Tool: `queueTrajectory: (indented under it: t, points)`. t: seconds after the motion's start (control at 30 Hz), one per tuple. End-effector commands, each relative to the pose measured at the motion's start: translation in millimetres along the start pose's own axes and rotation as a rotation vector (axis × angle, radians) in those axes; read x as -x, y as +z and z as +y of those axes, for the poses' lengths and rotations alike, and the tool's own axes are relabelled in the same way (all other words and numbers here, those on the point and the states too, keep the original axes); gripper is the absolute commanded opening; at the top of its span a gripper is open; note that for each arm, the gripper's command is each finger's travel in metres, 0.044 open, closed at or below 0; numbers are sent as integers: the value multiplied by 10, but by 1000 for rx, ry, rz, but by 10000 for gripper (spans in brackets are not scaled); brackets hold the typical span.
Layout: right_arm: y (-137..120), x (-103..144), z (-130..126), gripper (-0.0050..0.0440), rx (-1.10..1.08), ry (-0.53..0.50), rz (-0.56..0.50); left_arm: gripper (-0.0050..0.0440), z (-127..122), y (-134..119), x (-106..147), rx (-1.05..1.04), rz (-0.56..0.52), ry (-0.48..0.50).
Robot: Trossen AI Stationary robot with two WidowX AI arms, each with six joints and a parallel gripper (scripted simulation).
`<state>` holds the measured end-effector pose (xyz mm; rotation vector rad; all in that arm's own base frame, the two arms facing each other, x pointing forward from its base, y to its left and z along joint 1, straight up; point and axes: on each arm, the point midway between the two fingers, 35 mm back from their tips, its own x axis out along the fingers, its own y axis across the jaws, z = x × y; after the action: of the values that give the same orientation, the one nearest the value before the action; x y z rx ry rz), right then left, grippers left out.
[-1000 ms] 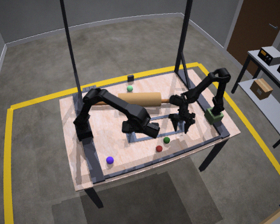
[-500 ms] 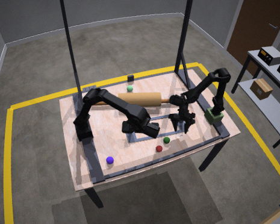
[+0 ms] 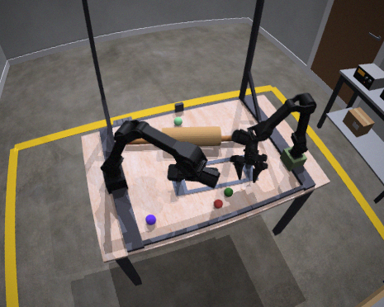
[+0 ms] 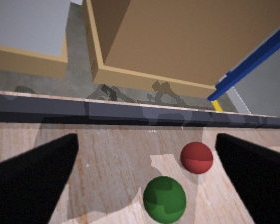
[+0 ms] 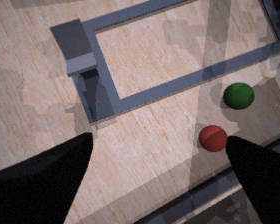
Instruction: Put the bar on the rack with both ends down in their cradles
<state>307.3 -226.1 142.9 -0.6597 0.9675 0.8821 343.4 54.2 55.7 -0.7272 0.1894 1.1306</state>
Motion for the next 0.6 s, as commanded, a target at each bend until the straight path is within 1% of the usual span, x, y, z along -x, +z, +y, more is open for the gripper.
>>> queueTrajectory:
  t: [0.0, 0.17, 0.23, 0.27, 0.3, 0.37, 0.43, 0.57]
  points:
    - [227, -2, 22, 400, -19, -5, 24, 400, -128, -72, 61, -130, 39, -24]
    - [463, -141, 50, 400, -94, 17, 54, 400, -164, -209, 129, -384, 98, -45]
    - [463, -141, 50, 400, -94, 17, 54, 400, -164, -209, 129, -384, 98, -45]
    - [502, -170, 60, 400, -108, 22, 59, 400, -172, -232, 142, -428, 108, -50]
    - [456, -123, 24, 400, -105, 8, 59, 400, -144, -219, 125, -413, 103, -41]
    - [522, -189, 60, 400, -120, 26, 61, 400, -176, -253, 156, -464, 116, -54]
    - [642, -287, 111, 400, -156, 47, 73, 400, -216, -320, 208, -578, 143, -77]
    - [806, -399, 156, 400, -211, 58, 100, 400, -233, -418, 272, -767, 181, -107]
